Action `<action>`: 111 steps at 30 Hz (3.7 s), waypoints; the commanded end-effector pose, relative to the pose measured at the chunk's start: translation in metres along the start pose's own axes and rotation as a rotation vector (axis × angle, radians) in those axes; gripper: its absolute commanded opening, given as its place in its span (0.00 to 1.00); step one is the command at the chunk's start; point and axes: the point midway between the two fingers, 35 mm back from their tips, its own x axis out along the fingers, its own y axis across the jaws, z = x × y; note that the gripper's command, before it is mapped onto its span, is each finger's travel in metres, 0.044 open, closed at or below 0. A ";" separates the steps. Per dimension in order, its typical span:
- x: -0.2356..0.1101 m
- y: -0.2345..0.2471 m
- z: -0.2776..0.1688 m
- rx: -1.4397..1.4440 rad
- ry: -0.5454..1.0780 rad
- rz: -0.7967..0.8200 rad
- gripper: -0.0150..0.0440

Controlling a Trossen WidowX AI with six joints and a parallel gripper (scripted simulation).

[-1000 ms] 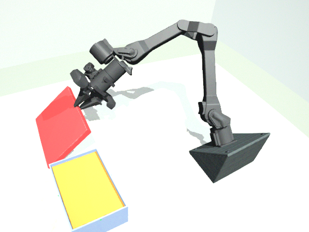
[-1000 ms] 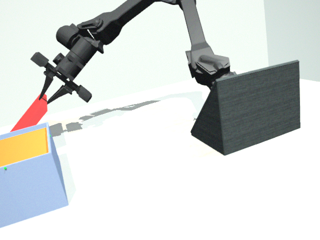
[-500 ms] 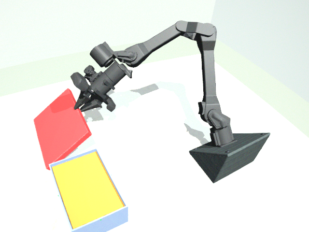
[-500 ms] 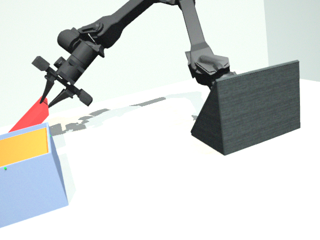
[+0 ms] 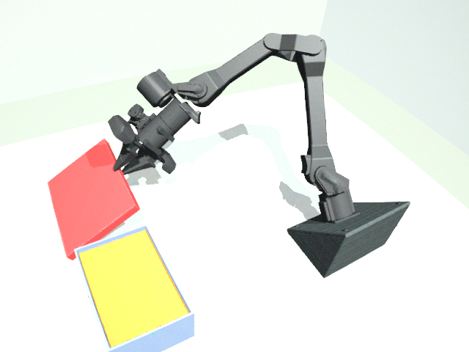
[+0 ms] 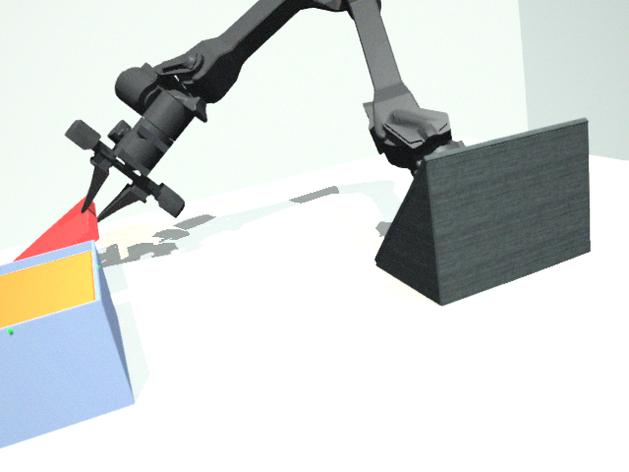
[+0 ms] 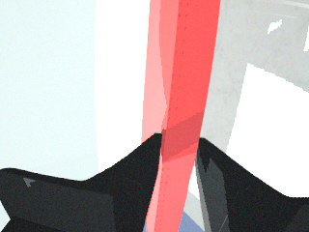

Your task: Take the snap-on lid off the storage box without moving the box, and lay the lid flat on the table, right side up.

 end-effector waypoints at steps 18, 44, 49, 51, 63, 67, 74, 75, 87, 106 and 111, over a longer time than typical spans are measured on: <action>0.016 -0.022 -0.005 -0.002 0.013 -0.027 0.25; -0.001 -0.027 0.000 -0.002 0.013 -0.028 1.00; -0.008 -0.034 0.000 -0.003 0.013 -0.028 1.00; -0.011 -0.036 0.000 -0.003 0.013 -0.028 1.00; -0.030 -0.051 0.000 -0.004 0.013 -0.029 1.00; -0.036 -0.056 0.000 -0.004 0.013 -0.029 1.00; -0.041 -0.055 0.001 -0.004 0.013 -0.029 1.00; -0.043 -0.054 0.001 -0.004 0.013 -0.029 1.00; -0.063 -0.042 0.001 -0.004 0.014 -0.029 1.00; -0.095 -0.022 0.001 -0.002 0.015 -0.029 1.00; -0.104 -0.017 0.002 -0.002 0.016 -0.029 1.00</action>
